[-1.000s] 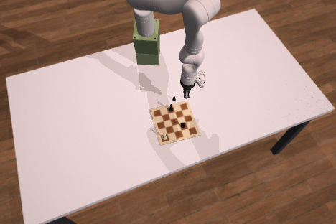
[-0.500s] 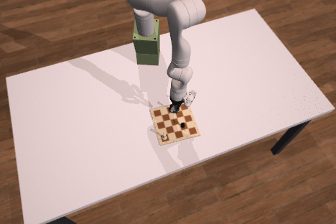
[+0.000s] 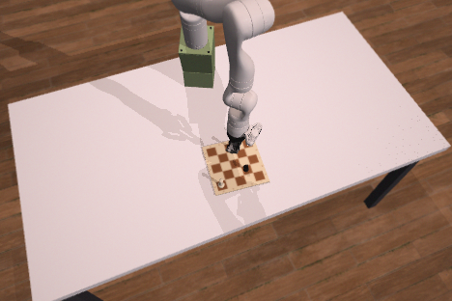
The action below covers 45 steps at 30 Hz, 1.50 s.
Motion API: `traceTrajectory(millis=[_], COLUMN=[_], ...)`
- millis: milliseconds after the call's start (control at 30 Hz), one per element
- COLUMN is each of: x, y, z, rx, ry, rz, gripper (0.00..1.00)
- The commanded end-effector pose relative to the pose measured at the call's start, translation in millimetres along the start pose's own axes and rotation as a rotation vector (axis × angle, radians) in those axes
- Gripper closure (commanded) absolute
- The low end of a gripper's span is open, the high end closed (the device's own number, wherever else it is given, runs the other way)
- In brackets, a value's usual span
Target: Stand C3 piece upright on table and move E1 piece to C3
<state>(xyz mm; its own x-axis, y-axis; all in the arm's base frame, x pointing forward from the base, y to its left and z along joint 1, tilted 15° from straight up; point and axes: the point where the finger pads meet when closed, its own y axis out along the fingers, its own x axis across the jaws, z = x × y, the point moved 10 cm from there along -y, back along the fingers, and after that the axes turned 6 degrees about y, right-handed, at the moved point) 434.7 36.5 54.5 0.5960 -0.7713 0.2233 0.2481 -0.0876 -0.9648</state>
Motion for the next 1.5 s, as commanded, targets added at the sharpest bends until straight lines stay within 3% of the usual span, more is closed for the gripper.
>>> traceTrajectory(millis=[0,167,433,500,833,1467], x=[0,0,0,0,0,1], y=[1.7,13.5,51.0,51.0,89.6,94.9], z=[1,1,1,1,2,2], rx=[-0.002,-0.004,-0.004,-0.004,-0.004,-0.004], ry=[0.0,0.001,0.001,0.001,0.001,0.001], rz=[0.0,0.0,0.0,0.0,0.0,0.0], gripper=[1.0,1.0,1.0,1.0,1.0,1.0])
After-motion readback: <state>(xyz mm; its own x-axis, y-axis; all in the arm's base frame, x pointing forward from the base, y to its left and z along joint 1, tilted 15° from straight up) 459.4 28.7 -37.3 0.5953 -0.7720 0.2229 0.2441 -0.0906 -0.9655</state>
